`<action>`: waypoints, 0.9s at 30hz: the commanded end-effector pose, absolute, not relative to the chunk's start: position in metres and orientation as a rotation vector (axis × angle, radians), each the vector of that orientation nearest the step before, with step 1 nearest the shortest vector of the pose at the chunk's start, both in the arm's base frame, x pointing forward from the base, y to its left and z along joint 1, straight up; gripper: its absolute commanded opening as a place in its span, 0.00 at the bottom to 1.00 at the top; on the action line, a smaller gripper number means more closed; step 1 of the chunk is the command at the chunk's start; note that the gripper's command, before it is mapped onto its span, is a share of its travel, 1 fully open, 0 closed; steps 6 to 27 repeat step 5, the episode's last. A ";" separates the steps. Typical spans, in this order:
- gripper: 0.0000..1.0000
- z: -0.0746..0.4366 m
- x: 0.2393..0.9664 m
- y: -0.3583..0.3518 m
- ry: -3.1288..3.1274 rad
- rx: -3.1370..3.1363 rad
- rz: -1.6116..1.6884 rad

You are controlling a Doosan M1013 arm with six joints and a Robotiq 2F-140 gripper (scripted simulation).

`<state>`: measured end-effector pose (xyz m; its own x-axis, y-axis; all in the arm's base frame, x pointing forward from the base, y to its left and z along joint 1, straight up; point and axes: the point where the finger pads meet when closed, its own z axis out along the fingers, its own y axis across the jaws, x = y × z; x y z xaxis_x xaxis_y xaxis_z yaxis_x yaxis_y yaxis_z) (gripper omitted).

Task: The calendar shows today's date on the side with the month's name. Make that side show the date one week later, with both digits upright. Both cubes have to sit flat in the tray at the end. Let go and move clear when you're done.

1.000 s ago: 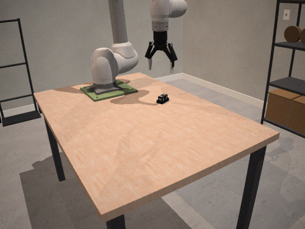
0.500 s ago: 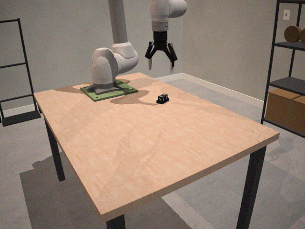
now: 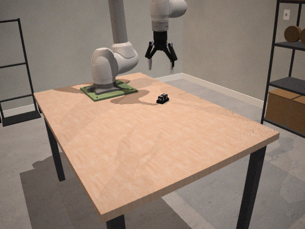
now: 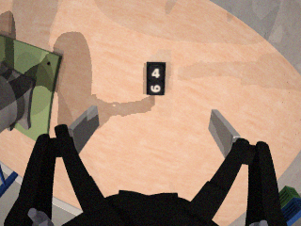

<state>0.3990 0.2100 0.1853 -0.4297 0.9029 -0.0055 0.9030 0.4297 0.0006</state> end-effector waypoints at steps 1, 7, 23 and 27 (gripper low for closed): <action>1.00 0.185 0.399 0.210 2.652 1.675 -0.004; 1.00 0.185 0.399 0.210 2.652 1.675 -0.004; 1.00 0.185 0.399 0.210 2.652 1.675 -0.004; 1.00 0.185 0.399 0.210 2.652 1.675 -0.004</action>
